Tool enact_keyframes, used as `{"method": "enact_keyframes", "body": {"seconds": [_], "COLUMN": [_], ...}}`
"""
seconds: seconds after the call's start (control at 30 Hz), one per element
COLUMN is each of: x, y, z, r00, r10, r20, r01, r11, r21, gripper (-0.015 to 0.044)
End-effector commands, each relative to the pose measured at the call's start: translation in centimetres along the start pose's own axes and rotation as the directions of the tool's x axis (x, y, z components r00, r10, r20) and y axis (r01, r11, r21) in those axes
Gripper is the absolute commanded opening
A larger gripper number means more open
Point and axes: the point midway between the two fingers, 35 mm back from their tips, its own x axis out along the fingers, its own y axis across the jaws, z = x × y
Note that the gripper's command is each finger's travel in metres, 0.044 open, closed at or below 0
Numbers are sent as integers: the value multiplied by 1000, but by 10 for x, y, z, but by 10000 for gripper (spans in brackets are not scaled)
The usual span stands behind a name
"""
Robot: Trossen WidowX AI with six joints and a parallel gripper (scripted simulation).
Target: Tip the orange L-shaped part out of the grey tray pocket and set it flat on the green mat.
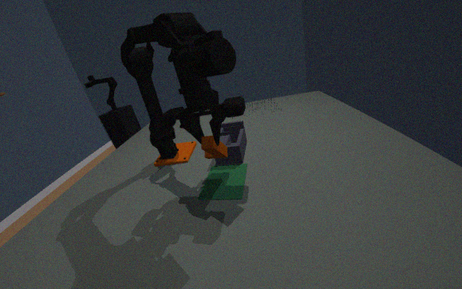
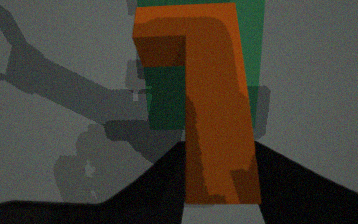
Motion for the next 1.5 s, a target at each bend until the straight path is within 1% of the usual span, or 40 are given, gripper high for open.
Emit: {"method": "enact_keyframes", "body": {"seconds": [0.0,1.07,1.47], "x": [9,57,58], "y": [1,1,1], "z": [1,2,2], "r00": [1000,1000,1000], "r10": [3,3,3], "r20": [7,7,7], "r01": [-3,-3,-3], "r11": [1000,1000,1000], "r21": [-5,-5,-5], "gripper": [0,0,0]}}
